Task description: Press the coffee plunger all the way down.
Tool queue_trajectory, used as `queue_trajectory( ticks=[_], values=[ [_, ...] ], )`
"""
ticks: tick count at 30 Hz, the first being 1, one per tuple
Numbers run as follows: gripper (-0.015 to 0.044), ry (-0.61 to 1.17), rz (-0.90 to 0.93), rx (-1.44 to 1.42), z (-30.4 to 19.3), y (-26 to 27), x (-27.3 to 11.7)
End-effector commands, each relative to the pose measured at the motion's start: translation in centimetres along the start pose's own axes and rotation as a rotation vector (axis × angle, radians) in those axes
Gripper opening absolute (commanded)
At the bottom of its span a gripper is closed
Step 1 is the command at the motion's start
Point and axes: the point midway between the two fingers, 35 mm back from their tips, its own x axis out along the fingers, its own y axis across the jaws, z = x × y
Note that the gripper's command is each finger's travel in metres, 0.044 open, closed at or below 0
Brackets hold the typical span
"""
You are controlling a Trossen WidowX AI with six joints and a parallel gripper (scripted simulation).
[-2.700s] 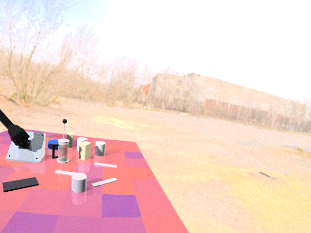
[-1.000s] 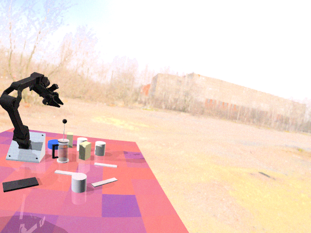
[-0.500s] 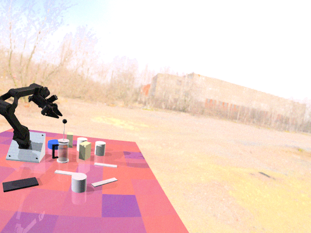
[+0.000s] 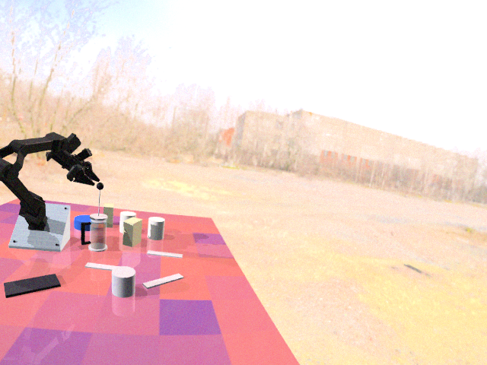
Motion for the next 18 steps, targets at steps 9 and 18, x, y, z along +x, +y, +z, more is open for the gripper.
queue_trajectory(
  ticks=[9,18],
  values=[
    [0.0440,-0.011,-0.010,0.001,0.2,-0.3,1.9],
    [0.0309,-0.013,-0.013,0.001,0.3,-0.4,2.3]
  ],
)
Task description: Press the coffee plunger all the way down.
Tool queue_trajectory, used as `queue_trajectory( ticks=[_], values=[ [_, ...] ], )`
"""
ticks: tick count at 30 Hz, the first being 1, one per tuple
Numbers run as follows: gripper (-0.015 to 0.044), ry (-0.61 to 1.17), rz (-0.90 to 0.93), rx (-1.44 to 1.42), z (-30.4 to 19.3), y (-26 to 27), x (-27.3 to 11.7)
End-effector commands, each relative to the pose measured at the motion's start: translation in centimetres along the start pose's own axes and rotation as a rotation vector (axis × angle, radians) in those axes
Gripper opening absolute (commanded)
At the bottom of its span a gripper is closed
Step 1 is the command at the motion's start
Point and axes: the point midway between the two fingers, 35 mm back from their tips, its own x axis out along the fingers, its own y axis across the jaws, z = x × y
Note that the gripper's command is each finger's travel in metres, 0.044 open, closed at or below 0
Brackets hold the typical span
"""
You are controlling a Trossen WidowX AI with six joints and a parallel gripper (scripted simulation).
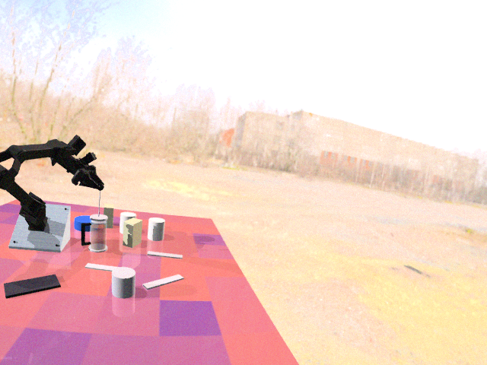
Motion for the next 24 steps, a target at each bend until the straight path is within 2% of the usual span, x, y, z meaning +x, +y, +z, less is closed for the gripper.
queue_trajectory(
  ticks=[1,7,24],
  values=[
    [0.0282,-0.005,-0.006,-0.001,0.10,-0.11,0.11],
    [0.0125,-0.005,-0.006,-0.001,0.10,-0.11,0.11],
    [0.0119,-0.002,-0.004,0.000,-0.46,0.01,0.54]
  ],
)
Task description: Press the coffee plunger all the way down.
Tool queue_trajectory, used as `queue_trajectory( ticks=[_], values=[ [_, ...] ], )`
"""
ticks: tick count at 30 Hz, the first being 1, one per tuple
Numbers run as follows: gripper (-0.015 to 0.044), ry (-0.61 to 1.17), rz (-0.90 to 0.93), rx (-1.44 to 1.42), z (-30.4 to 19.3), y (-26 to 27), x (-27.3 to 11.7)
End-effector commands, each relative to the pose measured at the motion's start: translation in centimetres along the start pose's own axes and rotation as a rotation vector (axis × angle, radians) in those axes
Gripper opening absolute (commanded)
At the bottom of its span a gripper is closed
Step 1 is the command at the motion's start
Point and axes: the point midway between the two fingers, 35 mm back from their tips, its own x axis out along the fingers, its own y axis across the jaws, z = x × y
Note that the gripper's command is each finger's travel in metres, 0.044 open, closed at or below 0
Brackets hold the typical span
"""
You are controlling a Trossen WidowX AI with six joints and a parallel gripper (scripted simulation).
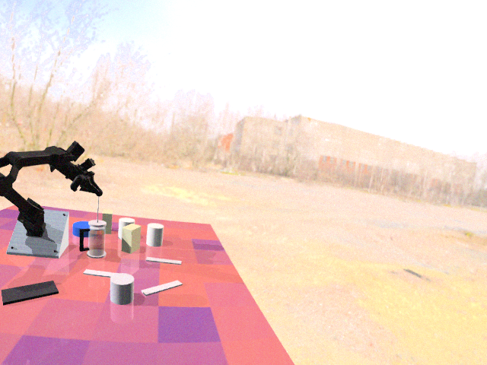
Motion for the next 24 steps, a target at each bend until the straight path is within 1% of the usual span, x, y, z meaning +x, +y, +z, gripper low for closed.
queue_trajectory(
  ticks=[1,24],
  values=[
    [0.0119,0.006,0.000,0.000,-0.6,0.1,0.4],
    [0.0119,0.016,0.007,0.002,-3.6,0.5,2.7]
  ],
)
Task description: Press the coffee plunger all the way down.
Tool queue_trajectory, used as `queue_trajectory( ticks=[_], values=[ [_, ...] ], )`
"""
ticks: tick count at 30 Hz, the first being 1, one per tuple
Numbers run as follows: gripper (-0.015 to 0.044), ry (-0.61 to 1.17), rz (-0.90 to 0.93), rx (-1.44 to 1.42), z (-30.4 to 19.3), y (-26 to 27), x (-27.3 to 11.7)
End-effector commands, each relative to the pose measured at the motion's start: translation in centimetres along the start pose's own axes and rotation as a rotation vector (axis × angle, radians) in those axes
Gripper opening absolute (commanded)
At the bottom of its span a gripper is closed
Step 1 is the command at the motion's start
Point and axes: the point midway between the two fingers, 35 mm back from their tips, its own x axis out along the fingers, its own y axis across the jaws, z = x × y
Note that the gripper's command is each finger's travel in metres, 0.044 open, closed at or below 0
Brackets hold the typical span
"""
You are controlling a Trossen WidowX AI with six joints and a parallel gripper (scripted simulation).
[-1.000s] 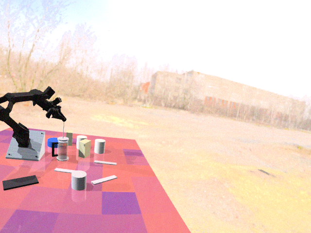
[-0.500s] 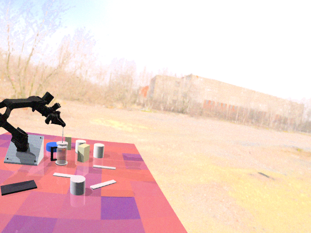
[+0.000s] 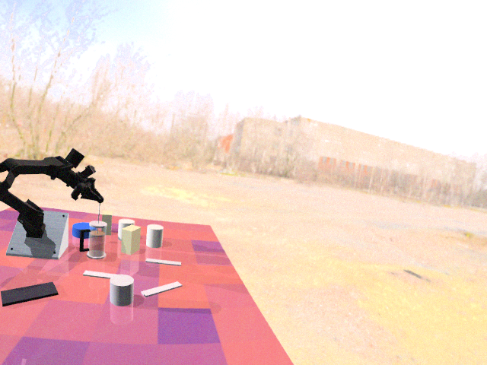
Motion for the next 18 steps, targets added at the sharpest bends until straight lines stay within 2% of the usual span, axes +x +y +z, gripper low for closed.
queue_trajectory(
  ticks=[1,18],
  values=[
    [0.0119,0.035,0.008,-0.027,-1.9,0.2,1.0],
    [0.0119,0.031,0.008,-0.027,-4.2,0.3,2.5]
  ],
)
